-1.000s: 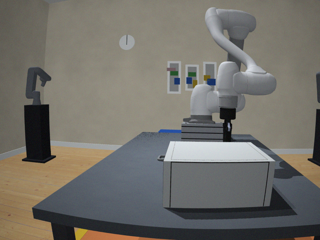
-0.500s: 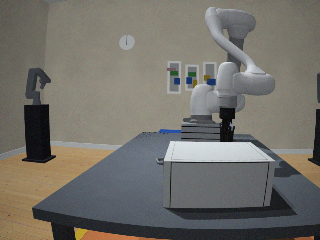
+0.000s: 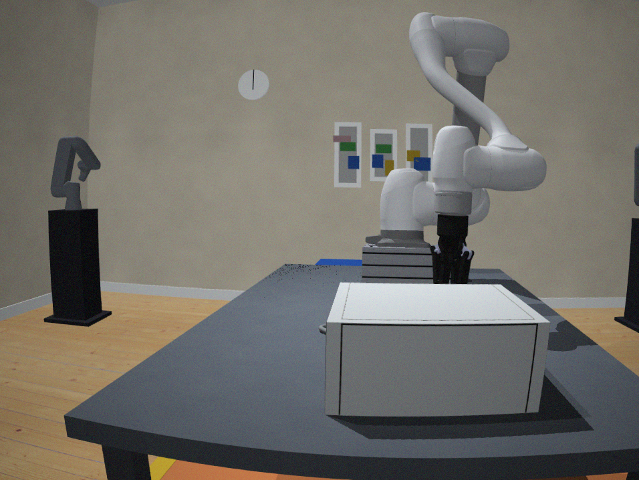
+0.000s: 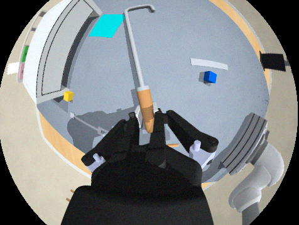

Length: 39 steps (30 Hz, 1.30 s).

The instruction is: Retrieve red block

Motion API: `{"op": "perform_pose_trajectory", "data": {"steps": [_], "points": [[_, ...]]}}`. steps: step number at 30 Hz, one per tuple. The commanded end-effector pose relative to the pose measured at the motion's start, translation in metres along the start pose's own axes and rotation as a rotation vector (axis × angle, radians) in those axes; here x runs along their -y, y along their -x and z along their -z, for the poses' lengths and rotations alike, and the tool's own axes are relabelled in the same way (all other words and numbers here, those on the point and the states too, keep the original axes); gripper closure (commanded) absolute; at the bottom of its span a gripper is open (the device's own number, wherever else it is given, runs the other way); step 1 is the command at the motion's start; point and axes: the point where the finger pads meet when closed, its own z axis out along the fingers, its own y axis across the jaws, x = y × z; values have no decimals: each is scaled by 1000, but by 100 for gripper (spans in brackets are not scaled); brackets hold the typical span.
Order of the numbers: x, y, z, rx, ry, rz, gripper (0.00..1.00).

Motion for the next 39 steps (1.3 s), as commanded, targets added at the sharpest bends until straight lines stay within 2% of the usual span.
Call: {"op": "perform_pose_trajectory", "data": {"steps": [1,4,19,39], "points": [[-9,6,0,9,-8,153,100],[-10,8,0,8,-8,184,100],[-35,26,0,7,-9,604,100],[-51,38,0,5,-10,876,100]]}}
